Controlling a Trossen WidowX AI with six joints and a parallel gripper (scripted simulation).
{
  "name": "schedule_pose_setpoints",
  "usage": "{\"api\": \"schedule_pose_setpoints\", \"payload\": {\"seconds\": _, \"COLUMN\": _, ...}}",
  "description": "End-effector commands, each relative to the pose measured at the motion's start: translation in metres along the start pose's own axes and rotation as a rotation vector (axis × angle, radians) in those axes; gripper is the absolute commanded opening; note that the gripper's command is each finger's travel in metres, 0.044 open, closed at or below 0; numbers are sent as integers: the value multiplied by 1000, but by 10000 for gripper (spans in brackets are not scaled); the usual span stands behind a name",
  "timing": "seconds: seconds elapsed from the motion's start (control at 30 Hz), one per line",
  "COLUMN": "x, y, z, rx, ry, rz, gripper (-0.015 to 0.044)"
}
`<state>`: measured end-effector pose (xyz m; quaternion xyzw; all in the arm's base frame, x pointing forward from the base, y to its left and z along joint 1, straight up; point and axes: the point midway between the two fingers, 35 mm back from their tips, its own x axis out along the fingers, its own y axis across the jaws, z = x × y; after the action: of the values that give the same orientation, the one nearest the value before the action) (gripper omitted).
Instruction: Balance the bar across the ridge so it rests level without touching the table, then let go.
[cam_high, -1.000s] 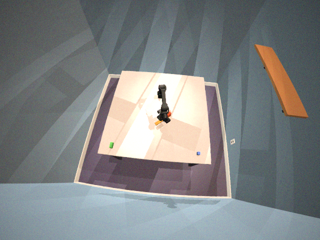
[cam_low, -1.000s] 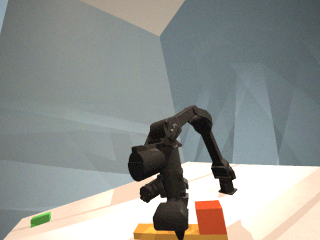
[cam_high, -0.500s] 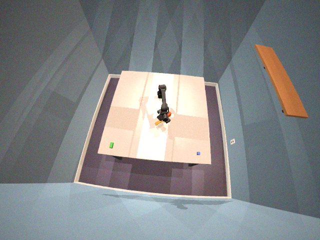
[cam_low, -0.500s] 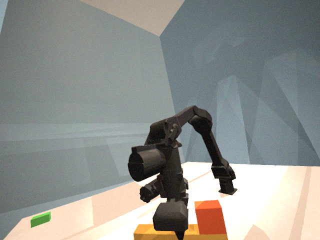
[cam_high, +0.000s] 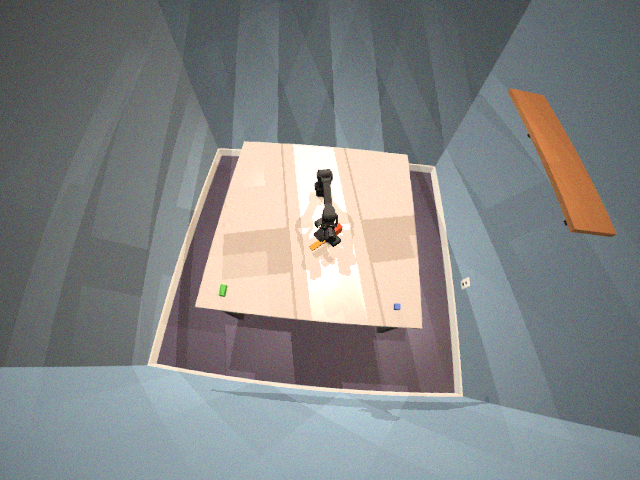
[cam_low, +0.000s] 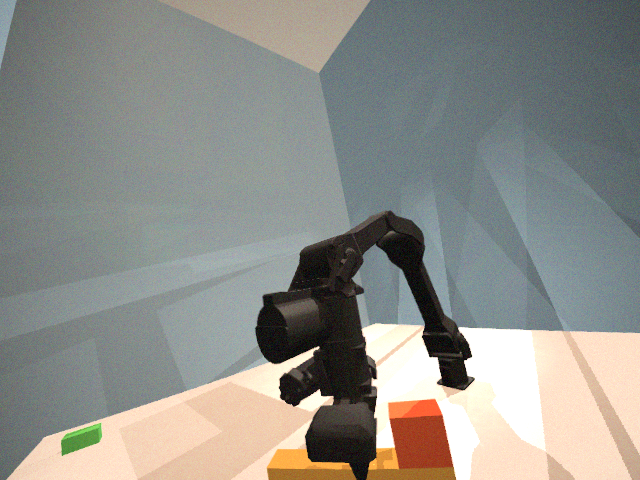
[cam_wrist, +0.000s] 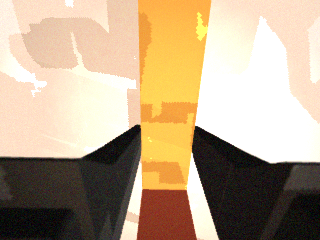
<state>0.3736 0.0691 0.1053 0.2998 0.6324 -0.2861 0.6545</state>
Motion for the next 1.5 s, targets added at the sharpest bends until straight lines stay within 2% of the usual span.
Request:
{"api": "schedule_pose_setpoints", "payload": {"seconds": 0.0, "x": 0, "y": 0, "z": 0, "rx": 0, "ry": 0, "rz": 0, "gripper": 0}}
{"api": "schedule_pose_setpoints", "payload": {"seconds": 0.8, "x": 0, "y": 0, "z": 0, "rx": 0, "ry": 0, "rz": 0, "gripper": 0}}
{"api": "schedule_pose_setpoints", "payload": {"seconds": 1.0, "x": 0, "y": 0, "z": 0, "rx": 0, "ry": 0, "rz": 0, "gripper": 157}}
{"api": "schedule_pose_setpoints", "payload": {"seconds": 1.03, "x": 0, "y": 0, "z": 0, "rx": 0, "ry": 0, "rz": 0, "gripper": 167}}
{"api": "schedule_pose_setpoints", "payload": {"seconds": 1.47, "x": 0, "y": 0, "z": 0, "rx": 0, "ry": 0, "rz": 0, "gripper": 167}}
